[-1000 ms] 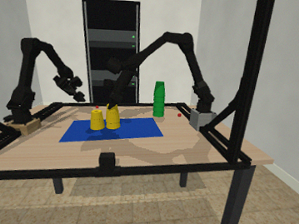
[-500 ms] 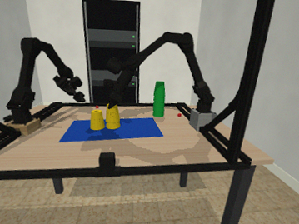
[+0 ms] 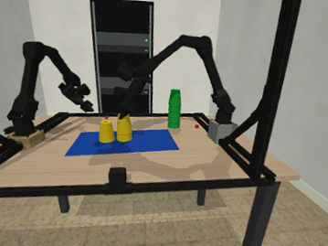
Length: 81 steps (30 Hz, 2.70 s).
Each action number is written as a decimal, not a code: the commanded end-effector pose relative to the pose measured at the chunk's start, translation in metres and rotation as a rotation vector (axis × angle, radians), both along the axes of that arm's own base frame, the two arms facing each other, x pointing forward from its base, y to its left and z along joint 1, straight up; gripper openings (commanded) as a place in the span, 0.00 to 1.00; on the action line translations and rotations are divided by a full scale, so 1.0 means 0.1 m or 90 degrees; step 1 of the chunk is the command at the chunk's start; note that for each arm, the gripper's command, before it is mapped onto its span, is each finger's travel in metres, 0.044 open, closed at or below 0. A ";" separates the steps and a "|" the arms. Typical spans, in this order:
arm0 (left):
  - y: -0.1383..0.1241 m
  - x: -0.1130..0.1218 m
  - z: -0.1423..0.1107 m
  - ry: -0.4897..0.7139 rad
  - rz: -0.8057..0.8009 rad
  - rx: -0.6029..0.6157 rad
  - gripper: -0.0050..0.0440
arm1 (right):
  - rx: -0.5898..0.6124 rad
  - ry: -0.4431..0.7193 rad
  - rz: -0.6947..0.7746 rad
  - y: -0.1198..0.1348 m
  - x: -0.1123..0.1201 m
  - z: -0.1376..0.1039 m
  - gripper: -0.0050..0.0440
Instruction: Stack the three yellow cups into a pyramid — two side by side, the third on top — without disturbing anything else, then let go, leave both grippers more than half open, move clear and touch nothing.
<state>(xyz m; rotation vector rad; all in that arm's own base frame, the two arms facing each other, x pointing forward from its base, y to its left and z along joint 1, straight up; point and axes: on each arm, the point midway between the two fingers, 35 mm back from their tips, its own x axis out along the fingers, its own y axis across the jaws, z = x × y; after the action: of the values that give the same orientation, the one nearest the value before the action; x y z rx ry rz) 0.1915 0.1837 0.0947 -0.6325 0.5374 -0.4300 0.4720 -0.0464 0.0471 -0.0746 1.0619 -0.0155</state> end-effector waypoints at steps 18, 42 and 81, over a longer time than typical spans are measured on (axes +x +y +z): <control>0.00 0.00 0.00 -0.002 0.000 0.001 1.00 | 0.001 -0.008 0.004 0.00 0.02 0.18 0.10; 0.00 0.00 0.00 -0.002 0.000 0.001 1.00 | 0.001 -0.008 0.004 0.03 0.27 0.65 0.10; 0.00 0.00 0.00 -0.002 0.000 0.001 1.00 | 0.000 -0.013 0.007 0.03 0.40 0.54 0.10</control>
<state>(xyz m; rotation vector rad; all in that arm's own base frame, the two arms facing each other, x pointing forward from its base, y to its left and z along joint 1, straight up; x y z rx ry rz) 0.1913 0.1840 0.0948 -0.6332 0.5362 -0.4288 0.5122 -0.0431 0.1011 -0.0804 1.0421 -0.0061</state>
